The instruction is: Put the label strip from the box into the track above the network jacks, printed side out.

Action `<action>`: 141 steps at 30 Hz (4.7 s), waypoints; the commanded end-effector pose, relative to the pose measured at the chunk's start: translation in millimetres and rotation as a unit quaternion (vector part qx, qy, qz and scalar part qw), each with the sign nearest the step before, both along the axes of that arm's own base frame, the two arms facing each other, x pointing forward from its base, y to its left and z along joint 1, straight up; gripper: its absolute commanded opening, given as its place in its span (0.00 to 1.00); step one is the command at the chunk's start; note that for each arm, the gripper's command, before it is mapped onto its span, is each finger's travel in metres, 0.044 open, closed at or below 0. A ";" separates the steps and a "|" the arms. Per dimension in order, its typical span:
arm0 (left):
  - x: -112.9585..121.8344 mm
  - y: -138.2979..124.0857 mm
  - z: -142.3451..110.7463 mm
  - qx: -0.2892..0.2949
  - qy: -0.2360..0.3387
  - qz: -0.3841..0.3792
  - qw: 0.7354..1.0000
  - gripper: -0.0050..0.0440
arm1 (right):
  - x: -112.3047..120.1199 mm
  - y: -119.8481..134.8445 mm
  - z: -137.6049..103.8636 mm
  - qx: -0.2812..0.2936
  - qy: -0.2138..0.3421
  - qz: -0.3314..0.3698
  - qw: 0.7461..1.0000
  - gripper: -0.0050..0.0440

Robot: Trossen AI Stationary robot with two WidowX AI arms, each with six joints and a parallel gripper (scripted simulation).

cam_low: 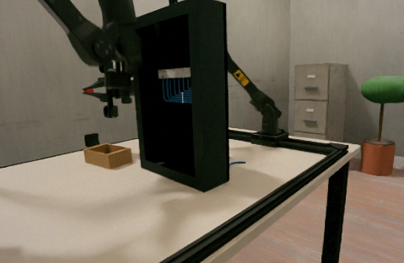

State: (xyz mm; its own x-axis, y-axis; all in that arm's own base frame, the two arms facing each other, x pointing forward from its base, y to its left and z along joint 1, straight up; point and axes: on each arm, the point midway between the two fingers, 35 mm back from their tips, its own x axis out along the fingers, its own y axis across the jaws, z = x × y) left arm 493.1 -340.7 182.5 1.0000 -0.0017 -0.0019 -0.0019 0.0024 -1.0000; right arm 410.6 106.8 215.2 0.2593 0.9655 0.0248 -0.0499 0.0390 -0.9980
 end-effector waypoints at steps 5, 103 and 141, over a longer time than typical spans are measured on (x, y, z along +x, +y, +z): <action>1.0 -0.6 15.7 -0.012 -0.012 0.001 1.000 0.00 | -7.6 -36.7 39.9 0.010 0.047 -0.053 0.997 1.00; -58.6 54.7 58.2 0.011 -0.005 -0.002 1.000 0.00 | -253.2 -146.4 168.0 0.538 0.423 -0.437 0.584 1.00; -164.1 161.2 62.2 0.039 0.004 0.000 0.999 0.00 | -253.2 -146.4 168.0 0.538 0.423 -0.437 0.584 1.00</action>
State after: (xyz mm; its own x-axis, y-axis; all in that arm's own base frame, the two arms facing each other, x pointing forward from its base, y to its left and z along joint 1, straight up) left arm 337.1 -193.7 237.2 0.9993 -0.0192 -0.0317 -0.0293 0.1174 -0.9927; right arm 157.7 -40.7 378.4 1.0000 0.0006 -0.0007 -0.0006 1.0000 0.0091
